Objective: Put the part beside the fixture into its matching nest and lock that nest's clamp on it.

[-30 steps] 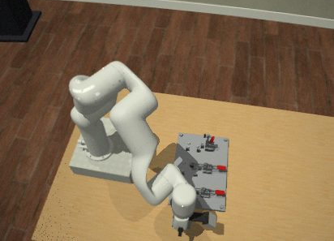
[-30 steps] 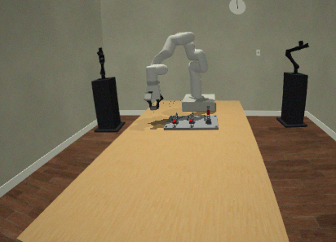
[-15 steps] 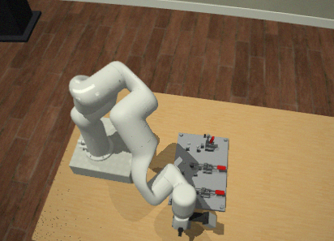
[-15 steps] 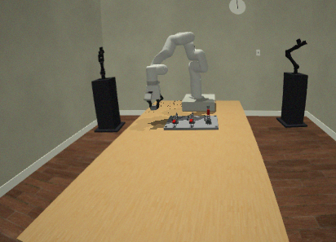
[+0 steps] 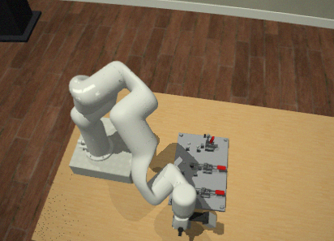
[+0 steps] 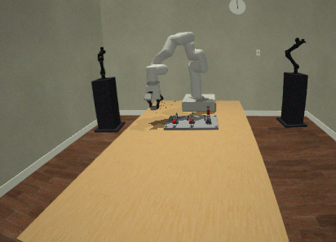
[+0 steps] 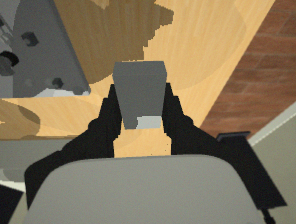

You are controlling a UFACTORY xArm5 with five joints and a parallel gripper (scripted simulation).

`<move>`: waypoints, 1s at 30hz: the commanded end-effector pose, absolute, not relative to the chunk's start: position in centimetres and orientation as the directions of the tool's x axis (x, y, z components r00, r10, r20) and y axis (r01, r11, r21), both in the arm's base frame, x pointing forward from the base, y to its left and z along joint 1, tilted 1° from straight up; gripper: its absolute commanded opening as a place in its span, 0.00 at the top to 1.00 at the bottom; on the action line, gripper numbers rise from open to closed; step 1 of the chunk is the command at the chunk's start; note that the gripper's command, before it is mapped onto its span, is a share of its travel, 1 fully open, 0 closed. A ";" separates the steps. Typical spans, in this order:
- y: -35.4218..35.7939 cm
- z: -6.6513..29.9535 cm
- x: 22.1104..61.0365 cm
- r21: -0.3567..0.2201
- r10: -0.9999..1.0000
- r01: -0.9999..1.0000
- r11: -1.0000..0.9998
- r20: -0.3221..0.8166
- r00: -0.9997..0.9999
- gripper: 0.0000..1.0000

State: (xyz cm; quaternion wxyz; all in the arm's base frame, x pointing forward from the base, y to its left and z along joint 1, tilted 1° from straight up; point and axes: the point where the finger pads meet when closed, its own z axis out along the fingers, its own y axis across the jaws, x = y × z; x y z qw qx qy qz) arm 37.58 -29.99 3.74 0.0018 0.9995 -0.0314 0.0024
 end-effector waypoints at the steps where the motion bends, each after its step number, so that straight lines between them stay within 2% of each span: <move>1: -29.7 3.9 37.7 0.006 -0.063 -0.063 -0.998 0.008 0.998 1.00; 11: -26.0 3.8 38.0 0.006 -0.063 -0.063 -0.998 0.009 0.998 1.00; 20: -16.8 3.6 38.6 0.004 -0.063 -0.063 -0.998 0.012 0.998 1.00; 22: -16.8 3.6 38.6 0.004 -0.063 -0.063 -0.998 0.012 0.998 1.00; 30: -7.7 3.4 39.2 0.002 -0.063 -0.063 -0.998 0.014 0.998 1.00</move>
